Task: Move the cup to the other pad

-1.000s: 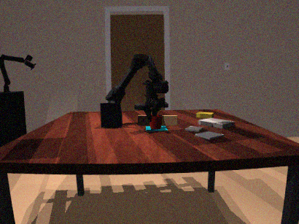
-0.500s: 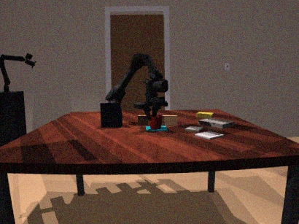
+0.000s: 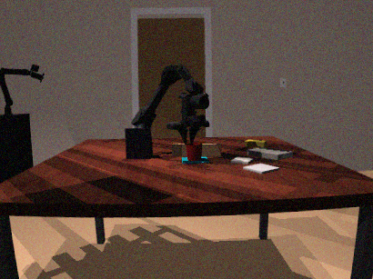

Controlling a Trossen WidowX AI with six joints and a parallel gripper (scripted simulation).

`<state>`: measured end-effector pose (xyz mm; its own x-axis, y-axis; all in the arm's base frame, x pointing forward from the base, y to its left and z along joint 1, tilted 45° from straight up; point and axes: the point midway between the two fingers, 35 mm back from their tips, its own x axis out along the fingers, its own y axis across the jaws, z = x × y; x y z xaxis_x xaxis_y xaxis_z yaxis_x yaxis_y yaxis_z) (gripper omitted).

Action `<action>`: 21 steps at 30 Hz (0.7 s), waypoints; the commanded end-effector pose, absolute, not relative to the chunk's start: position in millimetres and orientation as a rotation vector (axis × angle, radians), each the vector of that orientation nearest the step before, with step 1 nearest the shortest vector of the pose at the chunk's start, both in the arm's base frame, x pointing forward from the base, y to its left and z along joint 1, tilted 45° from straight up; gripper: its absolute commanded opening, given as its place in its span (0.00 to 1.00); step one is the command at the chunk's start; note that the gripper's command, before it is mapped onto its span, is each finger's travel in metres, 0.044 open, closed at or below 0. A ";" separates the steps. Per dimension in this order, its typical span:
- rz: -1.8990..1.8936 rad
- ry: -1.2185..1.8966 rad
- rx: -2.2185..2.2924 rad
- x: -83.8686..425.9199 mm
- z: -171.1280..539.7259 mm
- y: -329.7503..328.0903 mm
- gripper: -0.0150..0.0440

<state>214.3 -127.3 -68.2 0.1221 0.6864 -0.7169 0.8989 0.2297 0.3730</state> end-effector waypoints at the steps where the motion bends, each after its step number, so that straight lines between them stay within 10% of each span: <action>1: -0.303 1.615 1.504 214.4 -61.3 -134.8 0.47; 10: -0.302 1.617 1.506 209.6 -53.5 -139.9 0.47; 21: -0.303 1.619 1.515 209.7 -54.2 -139.9 0.96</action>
